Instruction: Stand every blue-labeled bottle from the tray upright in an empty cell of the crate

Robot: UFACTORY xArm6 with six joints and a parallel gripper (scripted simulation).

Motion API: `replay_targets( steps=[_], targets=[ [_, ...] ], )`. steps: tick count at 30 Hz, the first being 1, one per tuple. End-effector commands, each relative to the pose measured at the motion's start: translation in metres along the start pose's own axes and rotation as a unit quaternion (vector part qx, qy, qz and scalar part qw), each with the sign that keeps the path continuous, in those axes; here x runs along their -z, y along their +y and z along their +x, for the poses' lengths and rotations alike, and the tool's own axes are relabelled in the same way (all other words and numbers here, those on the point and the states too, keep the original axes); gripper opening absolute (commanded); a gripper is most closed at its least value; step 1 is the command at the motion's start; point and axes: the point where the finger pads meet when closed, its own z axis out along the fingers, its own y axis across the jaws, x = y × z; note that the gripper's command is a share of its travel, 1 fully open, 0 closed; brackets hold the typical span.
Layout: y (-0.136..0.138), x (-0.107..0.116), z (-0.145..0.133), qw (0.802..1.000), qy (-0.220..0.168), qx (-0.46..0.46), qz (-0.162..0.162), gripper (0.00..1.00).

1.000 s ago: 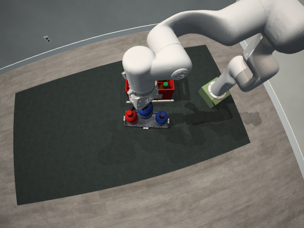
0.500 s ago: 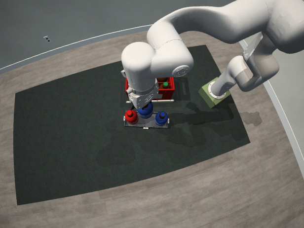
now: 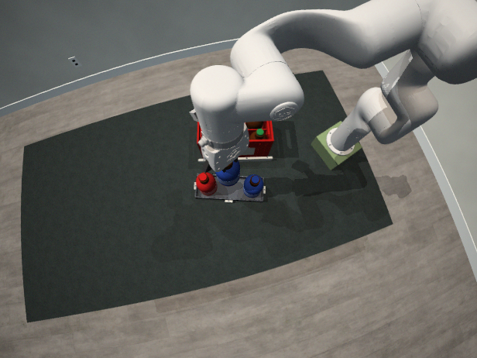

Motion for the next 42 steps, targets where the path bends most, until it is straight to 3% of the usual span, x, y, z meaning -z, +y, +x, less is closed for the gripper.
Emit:
replay_targets(
  steps=[1,42],
  targets=[
    [-0.001,0.002,0.000,1.000,0.001,0.000,0.003,0.00],
    [0.024,0.002,0.023,1.000,0.001,0.000,0.003,0.00]
  ],
)
